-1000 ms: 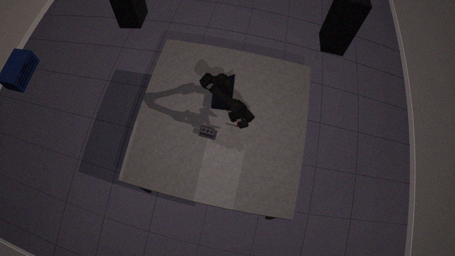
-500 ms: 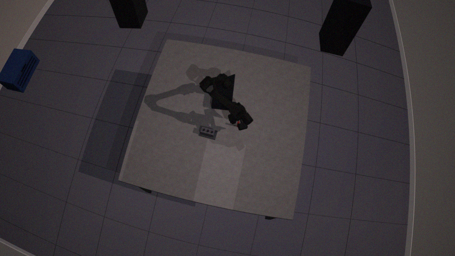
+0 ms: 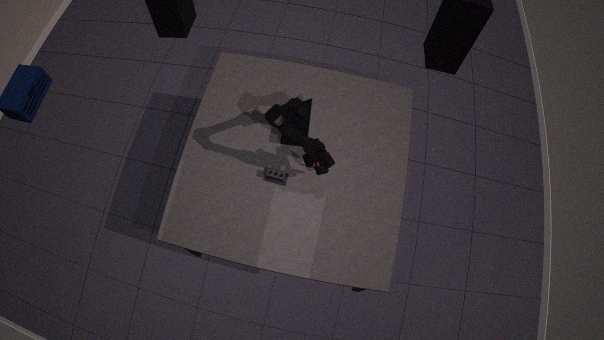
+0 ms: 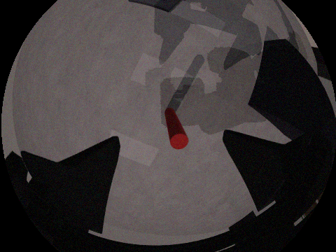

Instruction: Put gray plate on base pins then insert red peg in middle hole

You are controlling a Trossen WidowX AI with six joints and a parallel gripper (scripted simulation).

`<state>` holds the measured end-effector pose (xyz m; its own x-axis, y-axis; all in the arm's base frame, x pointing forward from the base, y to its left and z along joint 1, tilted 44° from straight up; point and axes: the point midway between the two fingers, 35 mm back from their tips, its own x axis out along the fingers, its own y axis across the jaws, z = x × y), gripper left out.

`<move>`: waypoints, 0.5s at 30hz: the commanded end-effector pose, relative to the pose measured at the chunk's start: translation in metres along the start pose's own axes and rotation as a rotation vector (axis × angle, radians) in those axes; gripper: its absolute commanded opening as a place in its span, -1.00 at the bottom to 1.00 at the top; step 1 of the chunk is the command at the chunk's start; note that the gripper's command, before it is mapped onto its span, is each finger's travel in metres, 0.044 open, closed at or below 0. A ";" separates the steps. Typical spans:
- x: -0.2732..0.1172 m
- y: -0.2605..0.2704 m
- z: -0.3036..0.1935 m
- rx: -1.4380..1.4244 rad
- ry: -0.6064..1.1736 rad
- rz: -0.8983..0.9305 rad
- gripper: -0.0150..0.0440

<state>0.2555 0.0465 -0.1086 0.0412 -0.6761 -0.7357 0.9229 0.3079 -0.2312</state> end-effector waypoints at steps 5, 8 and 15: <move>0.015 -0.003 0.001 -0.009 -0.009 -0.009 1.00; 0.020 -0.003 0.001 -0.009 -0.009 -0.009 1.00; 0.031 -0.004 0.001 -0.009 -0.010 -0.010 1.00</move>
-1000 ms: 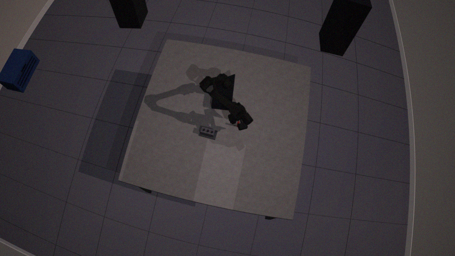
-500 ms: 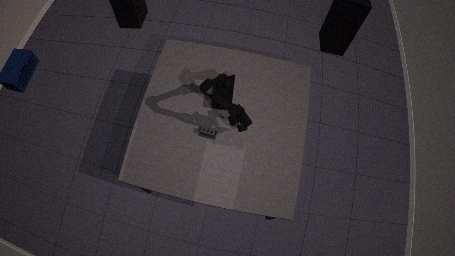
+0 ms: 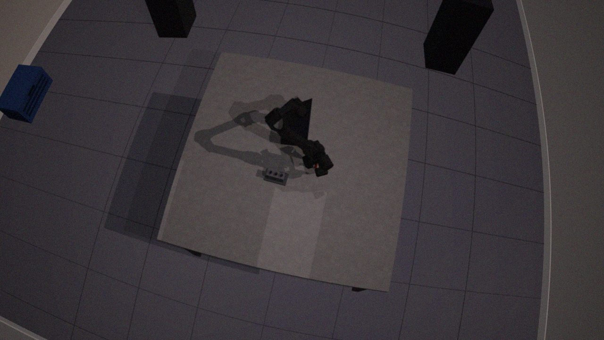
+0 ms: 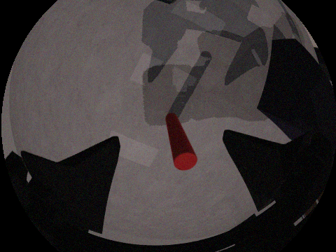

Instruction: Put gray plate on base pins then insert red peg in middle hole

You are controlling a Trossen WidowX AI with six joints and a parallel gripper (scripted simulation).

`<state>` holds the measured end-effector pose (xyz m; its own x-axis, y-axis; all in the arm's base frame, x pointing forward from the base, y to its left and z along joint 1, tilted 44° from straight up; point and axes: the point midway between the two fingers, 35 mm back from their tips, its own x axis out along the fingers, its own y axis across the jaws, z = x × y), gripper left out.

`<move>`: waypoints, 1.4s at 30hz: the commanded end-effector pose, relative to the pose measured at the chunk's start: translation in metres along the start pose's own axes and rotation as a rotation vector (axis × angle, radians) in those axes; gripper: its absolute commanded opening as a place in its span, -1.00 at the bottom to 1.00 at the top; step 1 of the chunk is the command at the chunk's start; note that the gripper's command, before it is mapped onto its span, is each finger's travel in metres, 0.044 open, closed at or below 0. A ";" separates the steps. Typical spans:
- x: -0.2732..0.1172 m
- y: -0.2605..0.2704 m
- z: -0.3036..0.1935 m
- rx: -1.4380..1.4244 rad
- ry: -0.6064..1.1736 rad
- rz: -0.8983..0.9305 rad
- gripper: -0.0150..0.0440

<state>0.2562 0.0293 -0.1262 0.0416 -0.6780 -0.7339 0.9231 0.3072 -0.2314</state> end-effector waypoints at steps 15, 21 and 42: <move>0.009 -0.003 0.000 -0.009 -0.008 -0.009 -0.07; 0.009 -0.003 0.000 -0.009 -0.008 -0.009 -0.47; -0.022 0.002 -0.001 -0.010 -0.003 -0.006 -0.49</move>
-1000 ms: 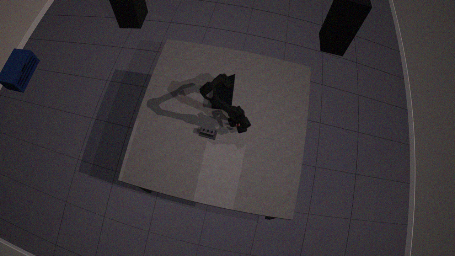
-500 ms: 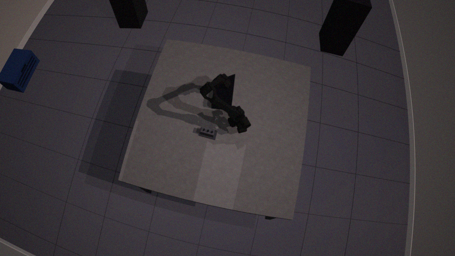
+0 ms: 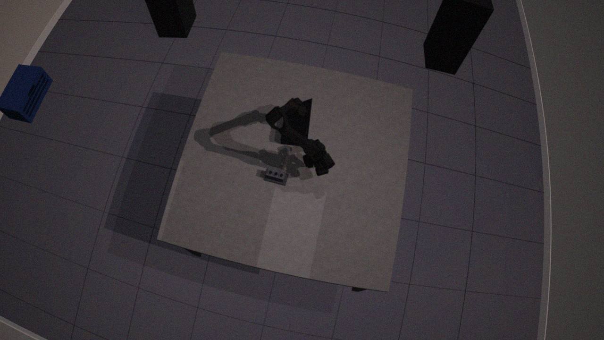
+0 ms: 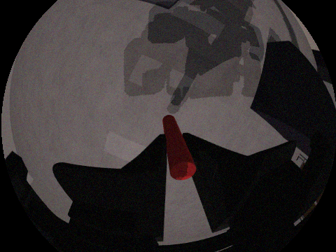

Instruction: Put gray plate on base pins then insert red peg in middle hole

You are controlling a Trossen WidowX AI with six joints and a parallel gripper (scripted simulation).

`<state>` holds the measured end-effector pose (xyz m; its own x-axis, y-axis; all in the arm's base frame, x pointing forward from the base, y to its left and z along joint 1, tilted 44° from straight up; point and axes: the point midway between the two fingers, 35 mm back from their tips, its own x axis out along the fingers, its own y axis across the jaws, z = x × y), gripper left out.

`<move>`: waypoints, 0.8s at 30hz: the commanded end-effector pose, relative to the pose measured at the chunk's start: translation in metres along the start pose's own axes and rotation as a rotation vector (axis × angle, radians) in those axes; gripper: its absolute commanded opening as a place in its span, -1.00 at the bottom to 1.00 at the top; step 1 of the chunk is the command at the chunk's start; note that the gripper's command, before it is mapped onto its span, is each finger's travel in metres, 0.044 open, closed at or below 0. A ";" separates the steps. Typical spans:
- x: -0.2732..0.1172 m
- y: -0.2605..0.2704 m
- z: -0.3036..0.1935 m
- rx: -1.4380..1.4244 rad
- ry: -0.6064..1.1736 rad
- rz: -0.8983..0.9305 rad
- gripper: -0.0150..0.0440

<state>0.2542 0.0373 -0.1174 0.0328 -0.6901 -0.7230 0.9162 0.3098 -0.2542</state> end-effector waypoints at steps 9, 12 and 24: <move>-0.038 0.005 -0.001 0.009 0.010 0.009 -0.49; -0.047 0.005 -0.001 0.009 0.011 0.009 -0.49; -0.052 0.010 0.016 -0.001 0.011 0.007 -0.49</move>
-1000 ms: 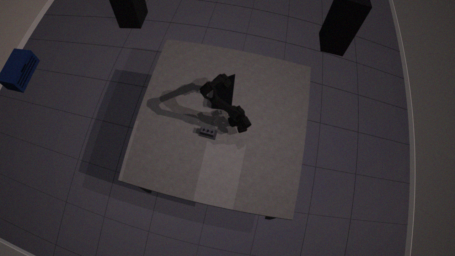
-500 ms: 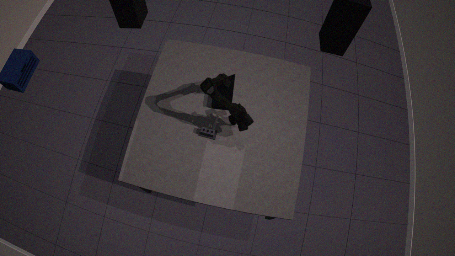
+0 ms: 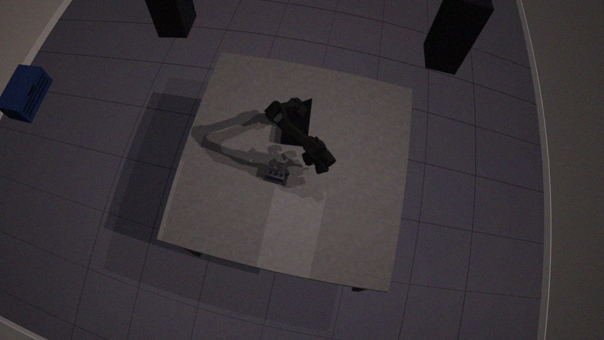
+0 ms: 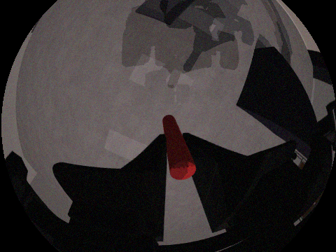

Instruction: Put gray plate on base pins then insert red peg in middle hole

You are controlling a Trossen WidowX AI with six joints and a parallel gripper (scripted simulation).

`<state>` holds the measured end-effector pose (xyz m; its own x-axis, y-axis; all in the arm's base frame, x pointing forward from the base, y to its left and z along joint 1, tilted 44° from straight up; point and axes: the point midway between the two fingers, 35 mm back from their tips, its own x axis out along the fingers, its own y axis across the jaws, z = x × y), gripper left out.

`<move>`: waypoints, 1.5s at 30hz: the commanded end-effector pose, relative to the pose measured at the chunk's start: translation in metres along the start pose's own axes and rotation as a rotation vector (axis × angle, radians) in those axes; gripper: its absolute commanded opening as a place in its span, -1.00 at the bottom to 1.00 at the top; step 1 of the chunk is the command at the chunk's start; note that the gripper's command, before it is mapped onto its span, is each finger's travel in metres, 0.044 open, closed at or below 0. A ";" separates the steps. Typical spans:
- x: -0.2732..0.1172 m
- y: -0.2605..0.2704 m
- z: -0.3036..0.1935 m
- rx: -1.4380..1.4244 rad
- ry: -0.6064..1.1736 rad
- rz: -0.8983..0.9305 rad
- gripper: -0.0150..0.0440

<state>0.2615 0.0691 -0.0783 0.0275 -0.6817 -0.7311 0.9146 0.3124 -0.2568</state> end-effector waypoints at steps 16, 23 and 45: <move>-0.006 0.012 0.052 0.002 0.012 0.015 -0.49; -0.006 0.015 0.072 0.002 0.015 0.018 -0.49; -0.007 0.012 0.135 0.005 0.012 0.021 -0.49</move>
<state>0.3228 -0.0052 0.0007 0.0355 -0.6634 -0.7474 0.9145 0.3231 -0.2434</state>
